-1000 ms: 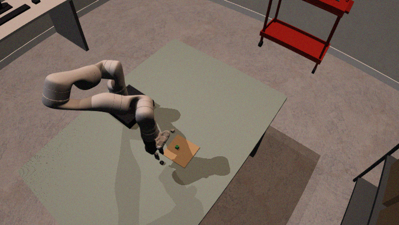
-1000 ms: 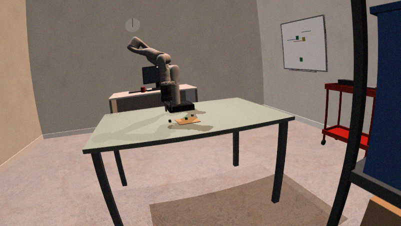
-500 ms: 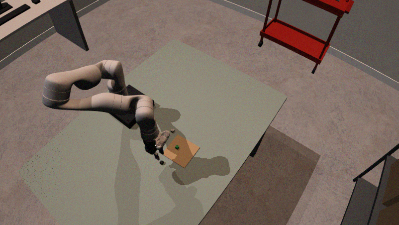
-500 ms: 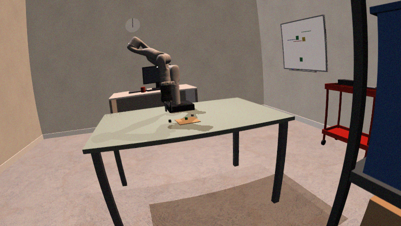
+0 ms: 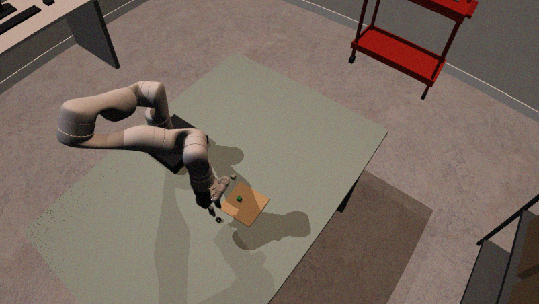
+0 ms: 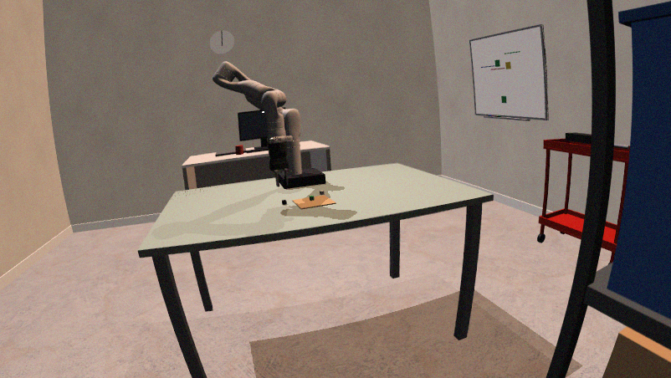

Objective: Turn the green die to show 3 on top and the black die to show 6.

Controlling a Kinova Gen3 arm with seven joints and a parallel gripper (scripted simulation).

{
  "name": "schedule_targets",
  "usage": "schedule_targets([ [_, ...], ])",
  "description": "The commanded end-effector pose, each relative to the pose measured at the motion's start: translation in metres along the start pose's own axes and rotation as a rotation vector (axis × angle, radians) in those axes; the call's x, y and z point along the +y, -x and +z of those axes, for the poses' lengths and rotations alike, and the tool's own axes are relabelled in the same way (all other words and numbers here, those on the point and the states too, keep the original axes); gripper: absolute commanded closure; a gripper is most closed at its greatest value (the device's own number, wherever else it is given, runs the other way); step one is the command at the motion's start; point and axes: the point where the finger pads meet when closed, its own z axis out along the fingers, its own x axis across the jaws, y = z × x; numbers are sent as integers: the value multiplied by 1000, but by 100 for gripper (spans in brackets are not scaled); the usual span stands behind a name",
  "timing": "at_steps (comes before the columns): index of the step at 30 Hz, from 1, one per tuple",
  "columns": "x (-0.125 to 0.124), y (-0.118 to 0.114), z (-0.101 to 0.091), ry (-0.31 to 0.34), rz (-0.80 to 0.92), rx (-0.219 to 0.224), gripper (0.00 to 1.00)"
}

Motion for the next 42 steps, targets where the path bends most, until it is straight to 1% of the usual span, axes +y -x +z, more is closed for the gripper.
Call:
schedule_targets([
  [1, 0, 0, 0, -1, 0, 1, 36],
  [17, 0, 0, 12, -1, 0, 1, 36],
  [32, -1, 0, 35, -1, 0, 1, 36],
  [34, -1, 0, 35, -1, 0, 1, 36],
  [42, -1, 0, 45, -1, 0, 1, 36],
])
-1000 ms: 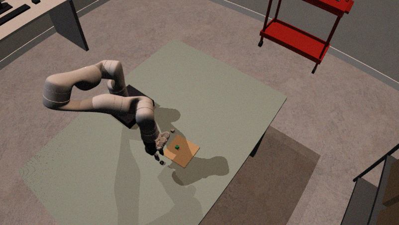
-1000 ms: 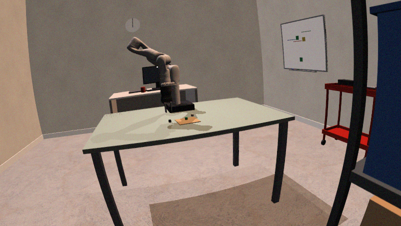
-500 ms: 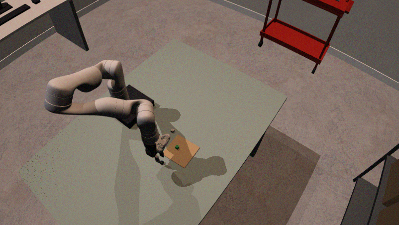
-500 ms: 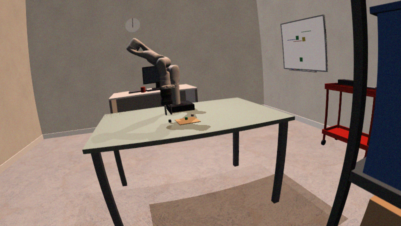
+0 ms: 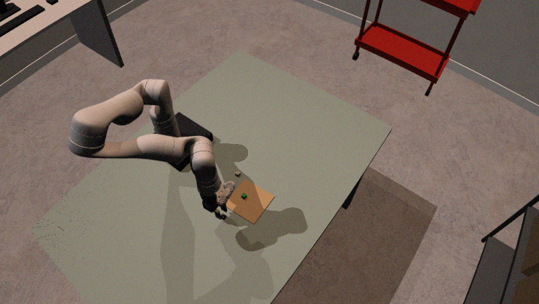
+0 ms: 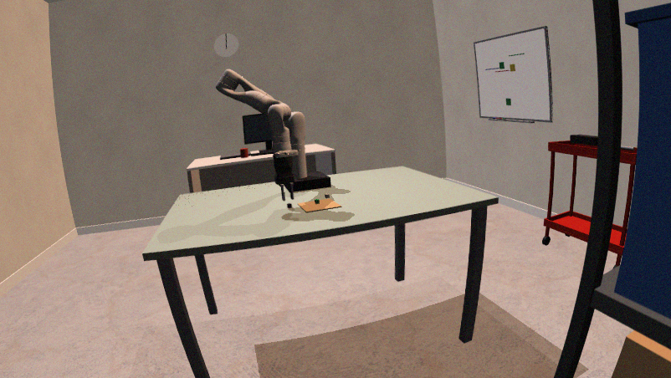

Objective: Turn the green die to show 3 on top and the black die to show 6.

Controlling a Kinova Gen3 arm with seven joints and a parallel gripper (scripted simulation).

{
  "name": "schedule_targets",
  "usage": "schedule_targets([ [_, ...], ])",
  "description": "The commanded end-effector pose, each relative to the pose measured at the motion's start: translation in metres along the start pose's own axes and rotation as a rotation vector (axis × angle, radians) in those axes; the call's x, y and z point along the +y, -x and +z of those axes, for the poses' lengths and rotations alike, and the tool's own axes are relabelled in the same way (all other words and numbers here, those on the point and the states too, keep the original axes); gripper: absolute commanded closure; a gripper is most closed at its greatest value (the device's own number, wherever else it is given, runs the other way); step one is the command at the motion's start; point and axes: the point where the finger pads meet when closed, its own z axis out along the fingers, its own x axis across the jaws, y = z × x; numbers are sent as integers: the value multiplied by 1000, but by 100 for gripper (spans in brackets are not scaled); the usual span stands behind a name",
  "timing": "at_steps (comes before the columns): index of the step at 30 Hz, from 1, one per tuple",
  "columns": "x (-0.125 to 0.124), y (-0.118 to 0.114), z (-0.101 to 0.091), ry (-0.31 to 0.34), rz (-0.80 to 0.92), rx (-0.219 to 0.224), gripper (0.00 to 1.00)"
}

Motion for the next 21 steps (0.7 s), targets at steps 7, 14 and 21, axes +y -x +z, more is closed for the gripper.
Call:
schedule_targets([
  [7, 0, 2, 7, 2, -3, -3, 36],
  [14, 0, 2, 8, 2, -3, -3, 36],
  [21, 0, 2, 9, 2, -3, -3, 36],
])
